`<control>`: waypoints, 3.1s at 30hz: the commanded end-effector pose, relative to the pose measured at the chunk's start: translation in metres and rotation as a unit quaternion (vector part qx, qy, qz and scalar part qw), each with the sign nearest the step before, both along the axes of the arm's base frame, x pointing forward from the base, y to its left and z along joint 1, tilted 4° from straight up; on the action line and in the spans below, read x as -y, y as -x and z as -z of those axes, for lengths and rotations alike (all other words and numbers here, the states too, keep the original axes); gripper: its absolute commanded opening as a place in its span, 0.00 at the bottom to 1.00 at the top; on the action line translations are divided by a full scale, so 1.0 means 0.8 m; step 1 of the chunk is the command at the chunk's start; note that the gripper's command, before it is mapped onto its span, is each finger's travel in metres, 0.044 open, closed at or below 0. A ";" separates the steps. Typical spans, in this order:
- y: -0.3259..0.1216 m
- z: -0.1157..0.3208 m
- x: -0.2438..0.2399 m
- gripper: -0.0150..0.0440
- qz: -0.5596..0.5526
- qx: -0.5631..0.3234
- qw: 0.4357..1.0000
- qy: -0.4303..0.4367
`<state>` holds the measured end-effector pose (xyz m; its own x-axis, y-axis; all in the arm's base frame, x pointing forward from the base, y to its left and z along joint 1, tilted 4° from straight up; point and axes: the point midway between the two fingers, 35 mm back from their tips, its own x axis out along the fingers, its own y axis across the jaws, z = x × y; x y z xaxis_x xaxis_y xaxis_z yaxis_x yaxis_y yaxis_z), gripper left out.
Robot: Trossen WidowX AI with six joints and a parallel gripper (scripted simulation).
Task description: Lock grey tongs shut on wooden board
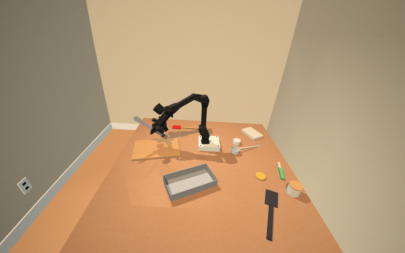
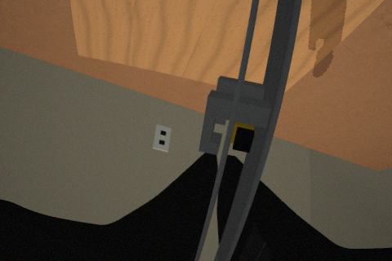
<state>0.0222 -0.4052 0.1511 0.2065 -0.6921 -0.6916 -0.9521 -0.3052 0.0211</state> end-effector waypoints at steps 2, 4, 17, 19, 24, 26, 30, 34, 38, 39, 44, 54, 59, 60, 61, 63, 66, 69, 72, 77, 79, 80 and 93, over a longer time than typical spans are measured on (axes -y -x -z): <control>-0.001 -0.008 0.007 0.00 0.003 -0.010 1.000 -0.020; -0.002 -0.008 0.009 0.00 0.004 -0.014 0.999 -0.034; -0.005 -0.008 0.011 0.00 0.010 -0.042 0.991 -0.127; -0.006 -0.008 0.011 0.00 0.011 -0.047 0.989 -0.141; -0.007 -0.010 0.008 0.00 0.011 -0.060 0.983 -0.175; -0.008 -0.010 0.007 0.00 0.012 -0.066 0.980 -0.189; -0.009 -0.012 0.004 0.00 0.012 -0.077 0.973 -0.217; -0.009 -0.015 0.000 0.00 0.011 -0.089 0.966 -0.243; -0.010 -0.017 -0.004 0.00 0.011 -0.102 0.957 -0.270; -0.010 -0.018 -0.006 0.00 0.010 -0.105 0.955 -0.277; -0.011 -0.022 -0.012 0.00 0.009 -0.122 0.943 -0.309; -0.011 -0.028 -0.021 0.00 0.006 -0.141 0.928 -0.344; -0.011 -0.027 -0.021 0.00 0.006 -0.141 0.928 -0.344; -0.011 -0.026 -0.020 0.00 0.006 -0.141 0.928 -0.344; -0.011 -0.025 -0.020 0.00 0.006 -0.141 0.928 -0.344; -0.011 -0.021 -0.019 0.00 0.006 -0.141 0.928 -0.344; -0.011 -0.015 -0.018 0.00 0.006 -0.141 0.928 -0.344; -0.010 -0.009 -0.016 0.00 0.006 -0.141 0.928 -0.344; -0.010 -0.003 -0.015 0.00 0.006 -0.141 0.928 -0.344; -0.010 0.007 -0.013 0.00 0.006 -0.141 0.929 -0.344; -0.009 0.011 -0.012 0.00 0.006 -0.141 0.929 -0.344; -0.009 0.013 -0.012 0.00 0.006 -0.141 0.929 -0.344; -0.008 0.039 -0.009 0.00 0.006 -0.141 0.929 -0.343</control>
<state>0.0298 -0.3975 0.1231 -0.0484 -0.0662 -0.9966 -0.9432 -0.3254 0.0674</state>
